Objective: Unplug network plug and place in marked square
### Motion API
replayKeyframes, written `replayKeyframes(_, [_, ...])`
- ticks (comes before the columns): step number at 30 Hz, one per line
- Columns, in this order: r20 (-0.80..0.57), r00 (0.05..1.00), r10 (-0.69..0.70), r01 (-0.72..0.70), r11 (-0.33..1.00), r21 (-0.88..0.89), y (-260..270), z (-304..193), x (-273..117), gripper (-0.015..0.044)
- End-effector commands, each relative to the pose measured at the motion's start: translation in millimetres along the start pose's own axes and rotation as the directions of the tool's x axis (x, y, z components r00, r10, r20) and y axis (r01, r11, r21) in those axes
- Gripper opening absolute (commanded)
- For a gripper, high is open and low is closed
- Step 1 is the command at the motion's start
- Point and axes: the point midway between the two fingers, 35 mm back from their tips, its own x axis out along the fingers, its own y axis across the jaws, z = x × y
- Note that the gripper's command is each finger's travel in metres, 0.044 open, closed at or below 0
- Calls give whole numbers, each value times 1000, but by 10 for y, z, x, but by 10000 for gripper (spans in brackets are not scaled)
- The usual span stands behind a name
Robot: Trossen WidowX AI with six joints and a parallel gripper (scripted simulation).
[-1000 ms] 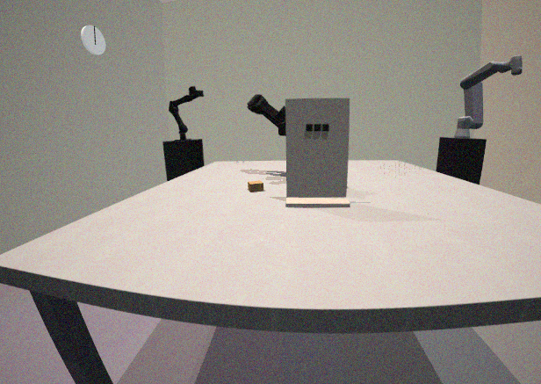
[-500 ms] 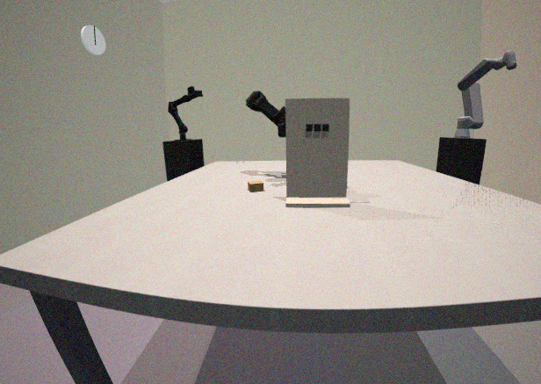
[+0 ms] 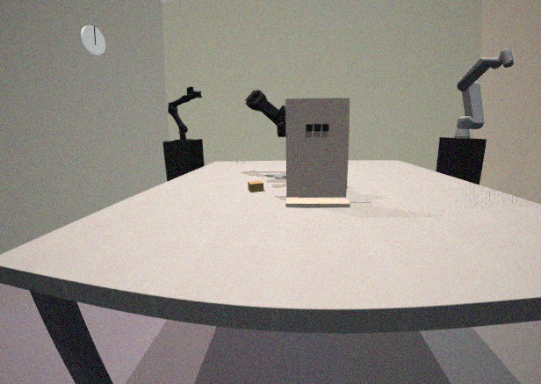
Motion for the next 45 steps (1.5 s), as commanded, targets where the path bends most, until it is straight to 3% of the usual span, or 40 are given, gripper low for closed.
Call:
replayKeyframes(1, [-3, 1000, 2, -2, 1000, 3, 3, 11, 65, 156])
replayKeyframes(21, [-2, 1000, 3, -3, 1000, 3, -4, 83, 339, 156])
replayKeyframes(23, [-2, 1000, 3, -3, 1000, 3, -4, 83, 339, 104])
replayKeyframes(38, [-2, 1000, 3, -3, 1000, 3, -4, 83, 339, 4])
replayKeyframes(45, [-2, 1000, 3, -3, 1000, 3, -4, 80, 326, 0])
